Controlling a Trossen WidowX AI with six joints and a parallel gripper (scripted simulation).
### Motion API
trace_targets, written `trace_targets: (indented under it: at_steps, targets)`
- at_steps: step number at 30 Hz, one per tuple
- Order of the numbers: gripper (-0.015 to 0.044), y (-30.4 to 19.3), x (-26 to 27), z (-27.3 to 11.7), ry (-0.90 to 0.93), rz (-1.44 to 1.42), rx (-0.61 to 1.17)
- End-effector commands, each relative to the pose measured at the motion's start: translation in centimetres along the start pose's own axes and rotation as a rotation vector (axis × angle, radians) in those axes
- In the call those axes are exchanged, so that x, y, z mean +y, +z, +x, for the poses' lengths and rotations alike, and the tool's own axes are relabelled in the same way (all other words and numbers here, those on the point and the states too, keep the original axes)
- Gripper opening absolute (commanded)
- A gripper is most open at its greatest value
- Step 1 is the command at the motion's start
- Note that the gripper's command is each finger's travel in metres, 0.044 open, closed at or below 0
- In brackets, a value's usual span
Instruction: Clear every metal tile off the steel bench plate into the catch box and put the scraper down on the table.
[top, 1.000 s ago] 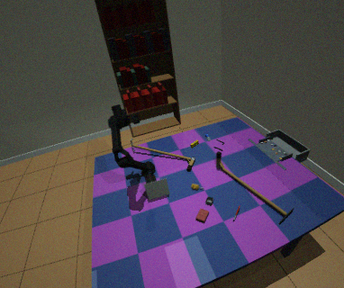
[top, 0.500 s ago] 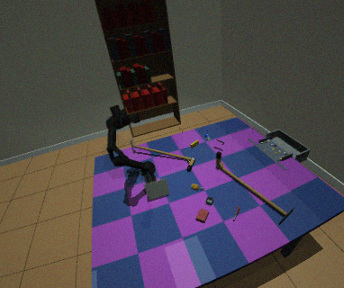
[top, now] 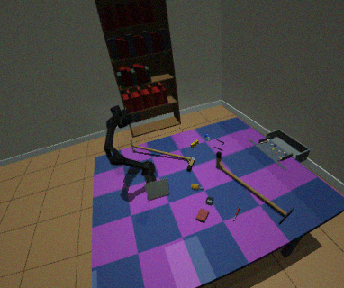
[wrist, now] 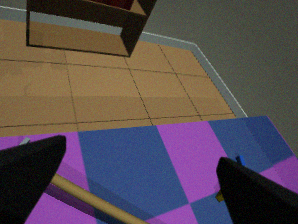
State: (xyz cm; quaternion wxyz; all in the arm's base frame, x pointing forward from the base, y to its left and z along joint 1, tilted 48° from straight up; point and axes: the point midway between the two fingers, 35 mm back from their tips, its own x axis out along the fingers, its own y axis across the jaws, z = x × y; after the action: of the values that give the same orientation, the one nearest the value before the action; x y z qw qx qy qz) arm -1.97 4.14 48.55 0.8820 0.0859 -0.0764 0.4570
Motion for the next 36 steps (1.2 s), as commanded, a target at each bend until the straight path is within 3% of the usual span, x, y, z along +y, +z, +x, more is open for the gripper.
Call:
trace_targets:
  at_steps: [1,36]
  targets:
    - [0.044,0.2,-0.2,1.0,-0.033,0.007,0.0]
    - [0.044,1.6,-5.5,8.2,-0.368,0.041,-0.027]
